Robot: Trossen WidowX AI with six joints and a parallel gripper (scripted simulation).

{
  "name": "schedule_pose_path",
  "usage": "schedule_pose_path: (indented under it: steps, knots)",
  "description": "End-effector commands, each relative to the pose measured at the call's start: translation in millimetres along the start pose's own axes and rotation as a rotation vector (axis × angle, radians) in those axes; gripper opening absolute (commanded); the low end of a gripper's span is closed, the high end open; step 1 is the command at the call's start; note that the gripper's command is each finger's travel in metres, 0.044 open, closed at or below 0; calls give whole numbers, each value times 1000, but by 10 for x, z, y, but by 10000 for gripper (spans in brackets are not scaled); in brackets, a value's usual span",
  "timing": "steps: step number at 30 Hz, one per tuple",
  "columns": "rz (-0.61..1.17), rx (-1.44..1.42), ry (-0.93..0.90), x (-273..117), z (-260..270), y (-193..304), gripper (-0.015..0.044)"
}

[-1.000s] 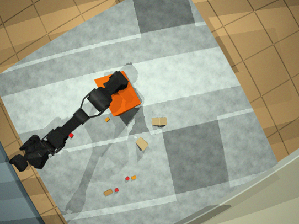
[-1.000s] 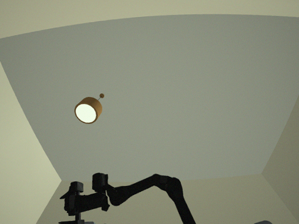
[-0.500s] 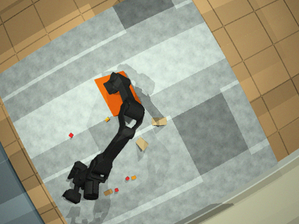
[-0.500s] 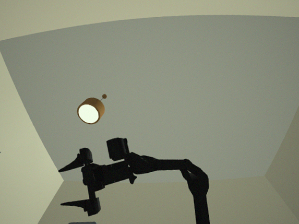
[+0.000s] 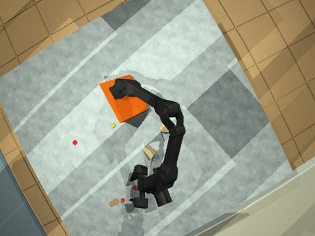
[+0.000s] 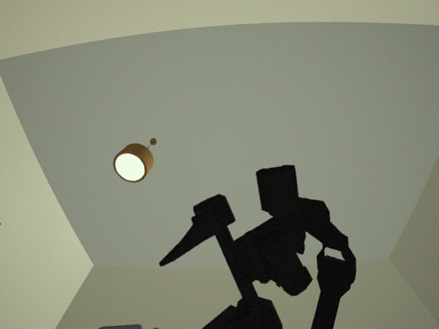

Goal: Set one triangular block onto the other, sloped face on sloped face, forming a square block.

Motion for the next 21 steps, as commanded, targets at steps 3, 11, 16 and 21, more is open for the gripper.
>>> schedule_pose_path:
  steps: [3, 11, 16, 21]
  knots:
    - [-43, -84, -98, -534, 512, -715, 440]
    - [-43, -201, -242, -1287, 1456, -1364, 440]
    - [-11, -272, -328, -1785, 2131, -1550, 440]
    - [19, -314, -375, -2085, 2541, -1572, 440]
Point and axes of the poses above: the point midway between the two fingers, 35 mm back from their tips, its own x axis out along the fingers, its own z axis across the jaws, y = z × x, the point moved 6 cm from there along -x, back along the fingers
